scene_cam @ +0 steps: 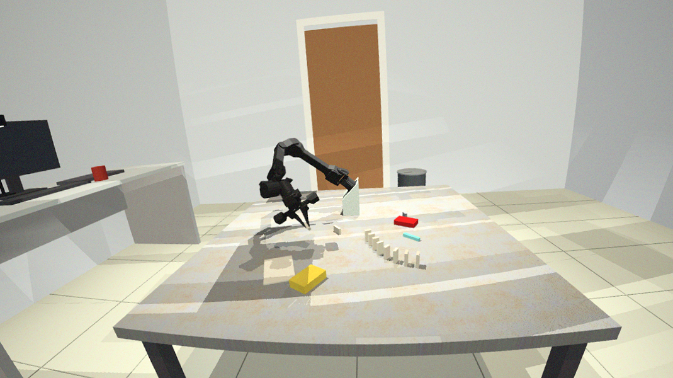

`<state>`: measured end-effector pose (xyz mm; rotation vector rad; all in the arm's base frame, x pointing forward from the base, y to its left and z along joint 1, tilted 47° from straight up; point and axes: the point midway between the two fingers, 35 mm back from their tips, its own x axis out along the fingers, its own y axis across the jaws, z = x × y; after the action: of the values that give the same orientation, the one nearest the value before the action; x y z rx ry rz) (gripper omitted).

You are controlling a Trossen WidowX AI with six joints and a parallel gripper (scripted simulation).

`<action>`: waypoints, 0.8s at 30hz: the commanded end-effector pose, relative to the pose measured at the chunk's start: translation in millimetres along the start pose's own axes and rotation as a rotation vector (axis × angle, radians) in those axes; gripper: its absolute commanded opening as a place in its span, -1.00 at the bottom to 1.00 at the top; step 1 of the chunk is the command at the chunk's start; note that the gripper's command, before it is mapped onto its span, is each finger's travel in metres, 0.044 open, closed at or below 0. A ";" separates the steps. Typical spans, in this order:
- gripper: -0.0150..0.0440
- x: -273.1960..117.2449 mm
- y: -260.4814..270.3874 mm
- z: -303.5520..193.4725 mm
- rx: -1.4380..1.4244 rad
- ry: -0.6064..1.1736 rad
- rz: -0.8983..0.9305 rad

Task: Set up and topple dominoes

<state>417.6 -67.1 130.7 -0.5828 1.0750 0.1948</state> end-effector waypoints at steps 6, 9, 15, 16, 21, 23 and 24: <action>-0.40 -1.0 -6.2 -0.7 -0.030 -0.205 0.022; -0.40 -2.9 -8.5 -0.9 -0.047 -0.275 0.022; -0.40 -9.6 -12.4 -2.5 -0.092 -0.415 0.009; -0.40 -11.1 -12.9 -2.9 -0.101 -0.438 0.006; -0.40 -19.7 -14.9 -5.8 -0.151 -0.551 -0.017; -0.40 -23.5 -15.0 -7.3 -0.172 -0.594 -0.028; -0.40 -25.4 -14.9 -8.0 -0.182 -0.615 -0.034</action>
<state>411.4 -80.7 151.3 -0.6243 0.5204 0.3977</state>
